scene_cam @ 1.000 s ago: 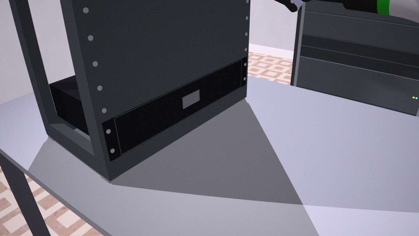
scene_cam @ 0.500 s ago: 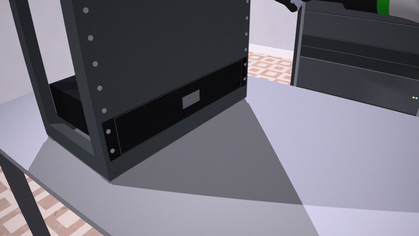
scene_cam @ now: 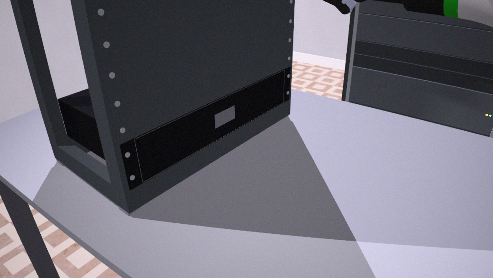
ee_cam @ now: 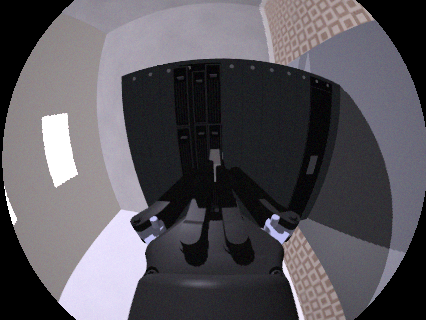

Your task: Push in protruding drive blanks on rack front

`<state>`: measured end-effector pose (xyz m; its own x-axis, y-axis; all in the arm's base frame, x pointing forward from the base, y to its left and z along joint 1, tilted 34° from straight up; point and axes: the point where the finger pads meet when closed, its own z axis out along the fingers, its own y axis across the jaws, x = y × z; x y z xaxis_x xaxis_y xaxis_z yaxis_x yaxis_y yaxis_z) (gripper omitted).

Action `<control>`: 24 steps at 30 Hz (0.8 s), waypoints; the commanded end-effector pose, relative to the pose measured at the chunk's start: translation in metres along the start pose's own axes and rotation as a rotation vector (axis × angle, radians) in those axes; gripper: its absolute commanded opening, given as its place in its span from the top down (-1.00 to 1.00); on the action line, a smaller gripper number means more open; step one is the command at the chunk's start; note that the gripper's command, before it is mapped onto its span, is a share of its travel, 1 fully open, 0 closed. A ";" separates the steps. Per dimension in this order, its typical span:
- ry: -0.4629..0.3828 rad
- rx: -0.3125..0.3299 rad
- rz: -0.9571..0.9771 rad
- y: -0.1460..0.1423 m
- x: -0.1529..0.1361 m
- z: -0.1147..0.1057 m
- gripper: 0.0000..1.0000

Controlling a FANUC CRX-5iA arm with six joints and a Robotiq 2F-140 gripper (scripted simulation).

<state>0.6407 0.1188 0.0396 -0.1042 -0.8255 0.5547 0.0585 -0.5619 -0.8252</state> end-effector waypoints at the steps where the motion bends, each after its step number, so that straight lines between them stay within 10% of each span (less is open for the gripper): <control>1: 0.000 0.001 0.001 -0.001 0.000 0.001 0.80; 24: 0.000 0.001 0.001 -0.001 0.000 0.013 0.80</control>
<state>0.6519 0.1181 0.0408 -0.1041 -0.8255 0.5547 0.0584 -0.5619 -0.8252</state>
